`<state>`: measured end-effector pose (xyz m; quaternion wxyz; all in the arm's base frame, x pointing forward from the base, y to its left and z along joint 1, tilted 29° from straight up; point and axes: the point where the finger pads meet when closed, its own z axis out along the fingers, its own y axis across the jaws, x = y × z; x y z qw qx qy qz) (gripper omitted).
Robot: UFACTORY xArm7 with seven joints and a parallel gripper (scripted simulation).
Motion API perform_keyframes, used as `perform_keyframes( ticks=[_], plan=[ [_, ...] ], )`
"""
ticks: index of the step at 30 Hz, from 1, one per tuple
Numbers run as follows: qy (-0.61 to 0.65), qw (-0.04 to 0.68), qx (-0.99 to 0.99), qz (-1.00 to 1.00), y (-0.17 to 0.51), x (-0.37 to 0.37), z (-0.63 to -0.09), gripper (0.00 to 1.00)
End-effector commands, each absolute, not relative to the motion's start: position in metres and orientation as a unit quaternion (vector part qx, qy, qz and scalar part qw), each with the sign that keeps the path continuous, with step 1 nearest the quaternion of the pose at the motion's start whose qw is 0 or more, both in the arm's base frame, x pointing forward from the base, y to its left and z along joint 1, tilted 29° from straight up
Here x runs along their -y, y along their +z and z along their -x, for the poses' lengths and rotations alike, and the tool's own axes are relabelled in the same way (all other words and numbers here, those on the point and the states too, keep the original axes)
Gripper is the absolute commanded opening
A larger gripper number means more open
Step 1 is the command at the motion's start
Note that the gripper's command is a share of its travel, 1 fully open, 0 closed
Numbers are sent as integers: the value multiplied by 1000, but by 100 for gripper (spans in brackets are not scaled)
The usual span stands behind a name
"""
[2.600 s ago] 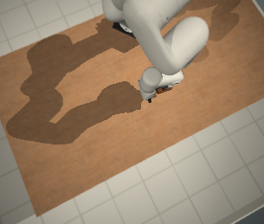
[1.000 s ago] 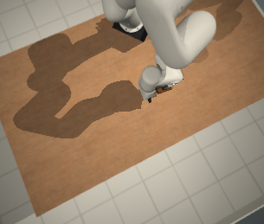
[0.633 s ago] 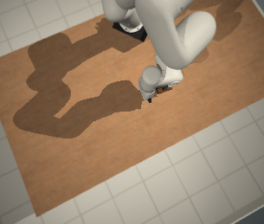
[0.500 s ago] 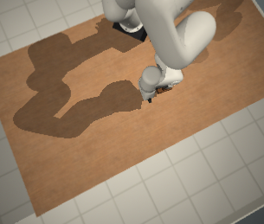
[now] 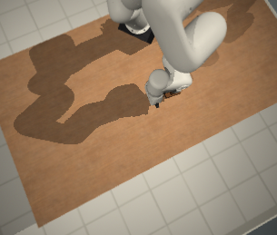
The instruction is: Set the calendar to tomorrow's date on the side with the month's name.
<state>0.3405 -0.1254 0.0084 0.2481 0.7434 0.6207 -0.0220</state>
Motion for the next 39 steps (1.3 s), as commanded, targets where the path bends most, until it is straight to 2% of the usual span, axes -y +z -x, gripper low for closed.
perform_keyframes(
  ticks=[1,39],
  plan=[
    [-21,248,-621,-743,8,125,-341,29],
    [-22,248,-621,-743,4,127,-342,29]
  ],
)
